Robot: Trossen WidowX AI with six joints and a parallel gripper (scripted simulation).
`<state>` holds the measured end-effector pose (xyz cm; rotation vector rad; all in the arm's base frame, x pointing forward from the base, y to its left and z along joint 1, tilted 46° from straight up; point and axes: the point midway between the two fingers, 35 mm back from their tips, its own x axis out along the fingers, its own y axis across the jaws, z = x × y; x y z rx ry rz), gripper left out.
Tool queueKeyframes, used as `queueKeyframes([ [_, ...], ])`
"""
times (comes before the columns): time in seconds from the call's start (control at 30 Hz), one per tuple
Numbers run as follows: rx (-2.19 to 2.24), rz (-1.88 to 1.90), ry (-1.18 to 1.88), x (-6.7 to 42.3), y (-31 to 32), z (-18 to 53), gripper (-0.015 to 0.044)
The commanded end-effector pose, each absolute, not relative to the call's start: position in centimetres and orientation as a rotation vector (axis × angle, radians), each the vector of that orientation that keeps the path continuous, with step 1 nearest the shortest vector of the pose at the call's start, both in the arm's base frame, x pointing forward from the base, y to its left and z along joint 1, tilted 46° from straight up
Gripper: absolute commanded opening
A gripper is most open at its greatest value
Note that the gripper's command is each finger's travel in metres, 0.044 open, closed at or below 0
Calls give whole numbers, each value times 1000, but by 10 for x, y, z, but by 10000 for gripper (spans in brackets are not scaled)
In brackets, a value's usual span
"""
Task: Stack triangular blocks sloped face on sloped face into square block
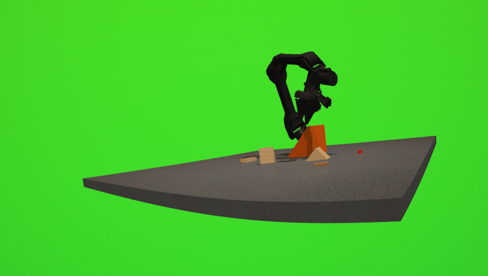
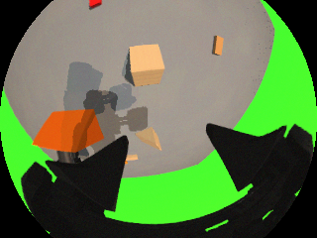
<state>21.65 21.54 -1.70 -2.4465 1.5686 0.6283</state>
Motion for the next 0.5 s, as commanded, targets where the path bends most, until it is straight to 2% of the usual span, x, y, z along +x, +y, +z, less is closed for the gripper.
queueKeyframes([
  [0.0, -2423, 617, 1573, 217, 214, -17, 440],
  [0.23, -1507, 154, 1681, 223, 178, -22, 440],
  [0.47, -510, -366, 1665, 229, 153, -26, 440],
])
